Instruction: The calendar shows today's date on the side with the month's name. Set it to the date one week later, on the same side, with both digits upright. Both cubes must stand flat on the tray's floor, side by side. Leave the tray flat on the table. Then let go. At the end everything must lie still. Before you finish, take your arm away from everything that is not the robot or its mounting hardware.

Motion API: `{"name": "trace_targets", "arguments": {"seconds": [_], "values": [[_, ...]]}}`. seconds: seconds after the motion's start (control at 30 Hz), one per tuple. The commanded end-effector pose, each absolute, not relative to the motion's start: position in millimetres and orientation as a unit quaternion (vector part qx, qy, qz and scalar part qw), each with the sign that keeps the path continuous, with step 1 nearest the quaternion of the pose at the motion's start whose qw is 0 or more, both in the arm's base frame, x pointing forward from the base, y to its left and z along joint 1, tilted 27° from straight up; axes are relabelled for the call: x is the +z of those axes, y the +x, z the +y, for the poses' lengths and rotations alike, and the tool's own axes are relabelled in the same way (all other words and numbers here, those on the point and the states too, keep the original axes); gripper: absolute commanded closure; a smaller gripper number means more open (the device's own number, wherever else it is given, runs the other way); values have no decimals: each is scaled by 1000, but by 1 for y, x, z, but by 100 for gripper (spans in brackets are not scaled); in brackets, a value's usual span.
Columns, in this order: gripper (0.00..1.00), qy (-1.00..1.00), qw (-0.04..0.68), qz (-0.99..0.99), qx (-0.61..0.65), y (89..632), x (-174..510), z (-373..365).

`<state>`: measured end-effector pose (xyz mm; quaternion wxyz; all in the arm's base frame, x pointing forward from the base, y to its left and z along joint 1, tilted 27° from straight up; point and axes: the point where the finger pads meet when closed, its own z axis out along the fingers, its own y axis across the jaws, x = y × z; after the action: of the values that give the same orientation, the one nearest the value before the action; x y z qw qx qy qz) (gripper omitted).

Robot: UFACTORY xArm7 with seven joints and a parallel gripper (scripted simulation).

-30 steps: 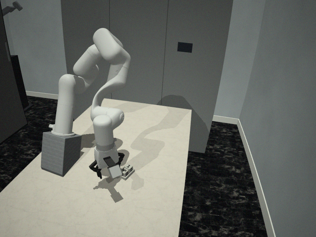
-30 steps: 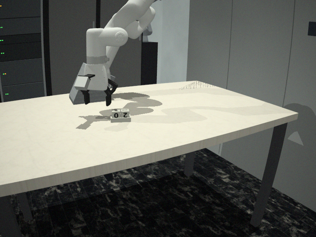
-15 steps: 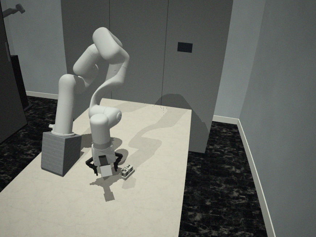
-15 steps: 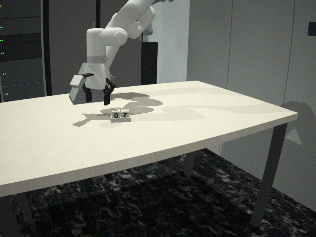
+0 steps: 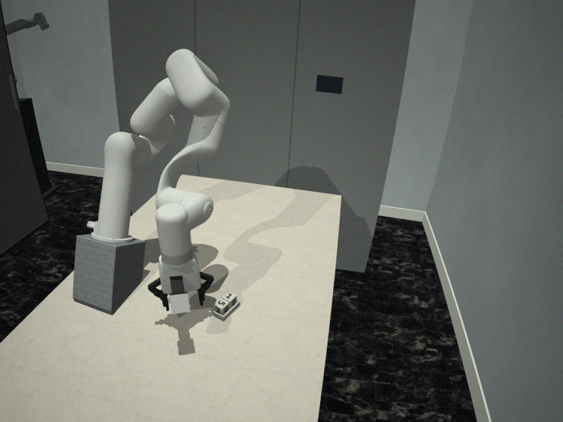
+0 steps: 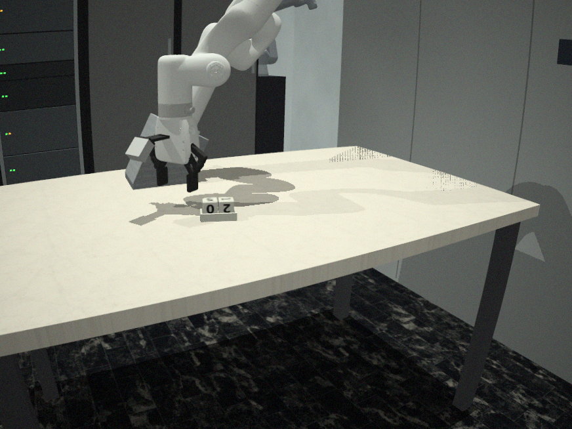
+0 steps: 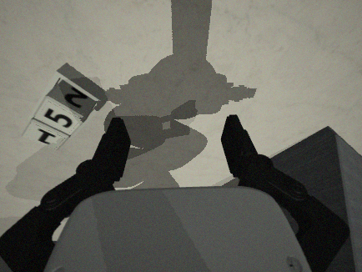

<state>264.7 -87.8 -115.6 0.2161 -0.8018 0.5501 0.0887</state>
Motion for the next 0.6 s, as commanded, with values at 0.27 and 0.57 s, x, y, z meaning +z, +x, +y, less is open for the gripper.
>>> {"name": "trace_targets", "arguments": {"seconds": [0.27,0.57], "values": [[0,-801,216,551,87,267,-136,-79],[0,-801,216,551,87,267,-136,-79]]}}
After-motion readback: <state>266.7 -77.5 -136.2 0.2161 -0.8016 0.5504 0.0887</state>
